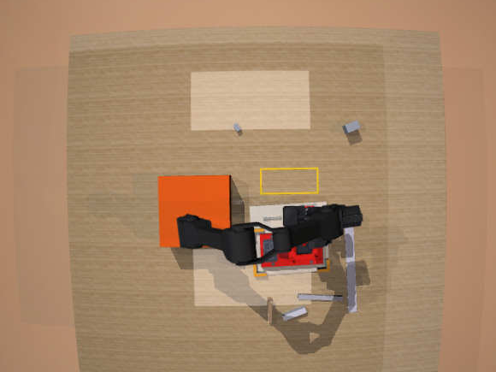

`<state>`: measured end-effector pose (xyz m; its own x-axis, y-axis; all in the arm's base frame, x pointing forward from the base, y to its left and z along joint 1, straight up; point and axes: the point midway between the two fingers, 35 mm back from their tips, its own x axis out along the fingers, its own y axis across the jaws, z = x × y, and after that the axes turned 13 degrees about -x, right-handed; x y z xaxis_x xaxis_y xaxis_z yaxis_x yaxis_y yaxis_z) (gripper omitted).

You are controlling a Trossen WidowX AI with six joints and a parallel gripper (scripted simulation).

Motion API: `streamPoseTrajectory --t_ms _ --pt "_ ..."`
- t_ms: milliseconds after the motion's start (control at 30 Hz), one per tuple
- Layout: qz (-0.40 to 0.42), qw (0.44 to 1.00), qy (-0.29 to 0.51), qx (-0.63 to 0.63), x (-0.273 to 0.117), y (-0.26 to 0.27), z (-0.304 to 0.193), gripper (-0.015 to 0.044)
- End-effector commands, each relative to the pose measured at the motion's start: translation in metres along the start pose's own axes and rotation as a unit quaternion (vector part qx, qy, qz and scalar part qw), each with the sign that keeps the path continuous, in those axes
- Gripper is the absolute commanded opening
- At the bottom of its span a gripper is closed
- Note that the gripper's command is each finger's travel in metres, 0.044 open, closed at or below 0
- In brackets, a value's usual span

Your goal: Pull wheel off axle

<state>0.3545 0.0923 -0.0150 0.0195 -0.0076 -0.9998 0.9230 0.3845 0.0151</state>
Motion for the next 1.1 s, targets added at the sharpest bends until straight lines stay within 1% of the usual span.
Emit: streamPoseTrajectory --t_ms 0,1067 --pt "0.001 1.0 0.001 0.0 -0.006 0.0 0.0 0.0" --pt "0.002 1.0 0.001 0.0 -0.016 0.0 0.0 0.0"
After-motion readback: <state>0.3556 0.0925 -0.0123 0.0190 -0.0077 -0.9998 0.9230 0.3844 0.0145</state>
